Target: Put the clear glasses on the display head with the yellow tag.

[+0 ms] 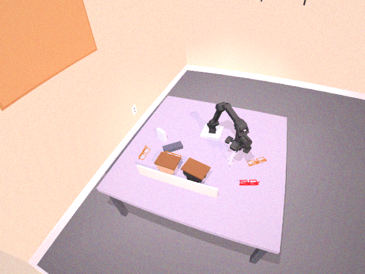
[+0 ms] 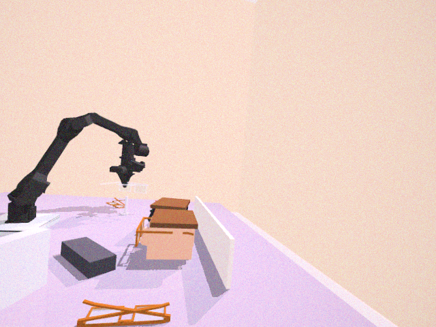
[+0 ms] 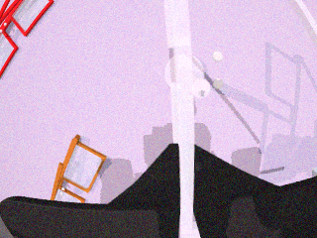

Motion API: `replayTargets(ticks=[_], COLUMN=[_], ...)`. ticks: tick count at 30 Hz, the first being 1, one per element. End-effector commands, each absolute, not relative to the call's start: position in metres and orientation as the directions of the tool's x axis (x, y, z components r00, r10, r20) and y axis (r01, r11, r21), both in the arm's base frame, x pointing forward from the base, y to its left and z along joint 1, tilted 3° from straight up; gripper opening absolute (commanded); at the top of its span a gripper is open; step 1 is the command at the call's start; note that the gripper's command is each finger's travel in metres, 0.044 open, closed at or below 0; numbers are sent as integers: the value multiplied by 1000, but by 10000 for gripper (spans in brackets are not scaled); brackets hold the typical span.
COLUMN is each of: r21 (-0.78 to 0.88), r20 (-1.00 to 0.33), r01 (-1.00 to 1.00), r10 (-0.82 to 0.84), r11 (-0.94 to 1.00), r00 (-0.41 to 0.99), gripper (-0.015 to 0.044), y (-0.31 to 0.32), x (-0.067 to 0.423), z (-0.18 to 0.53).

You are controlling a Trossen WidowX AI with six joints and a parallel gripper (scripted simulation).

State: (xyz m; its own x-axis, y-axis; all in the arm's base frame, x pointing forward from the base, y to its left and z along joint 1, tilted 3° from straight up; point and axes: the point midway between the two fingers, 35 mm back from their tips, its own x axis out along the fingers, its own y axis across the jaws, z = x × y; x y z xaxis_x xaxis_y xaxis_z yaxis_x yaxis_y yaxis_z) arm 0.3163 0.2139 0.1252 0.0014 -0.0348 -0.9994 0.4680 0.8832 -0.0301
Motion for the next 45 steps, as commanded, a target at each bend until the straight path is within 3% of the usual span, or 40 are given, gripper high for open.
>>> replayTargets(ticks=[1,10,29,45], r21=[-27,-29,-29,-28], r20=[-1000,-1000,-1000,-1000], r01=[315,6,2,2], r10=[-29,-29,-29,-28], r11=[949,1000,1000,1000], r00=[2,0,0,0], gripper=[0,0,0,0], y=[219,224,223,230], x=[302,275,275,269], z=[125,122,63,62])
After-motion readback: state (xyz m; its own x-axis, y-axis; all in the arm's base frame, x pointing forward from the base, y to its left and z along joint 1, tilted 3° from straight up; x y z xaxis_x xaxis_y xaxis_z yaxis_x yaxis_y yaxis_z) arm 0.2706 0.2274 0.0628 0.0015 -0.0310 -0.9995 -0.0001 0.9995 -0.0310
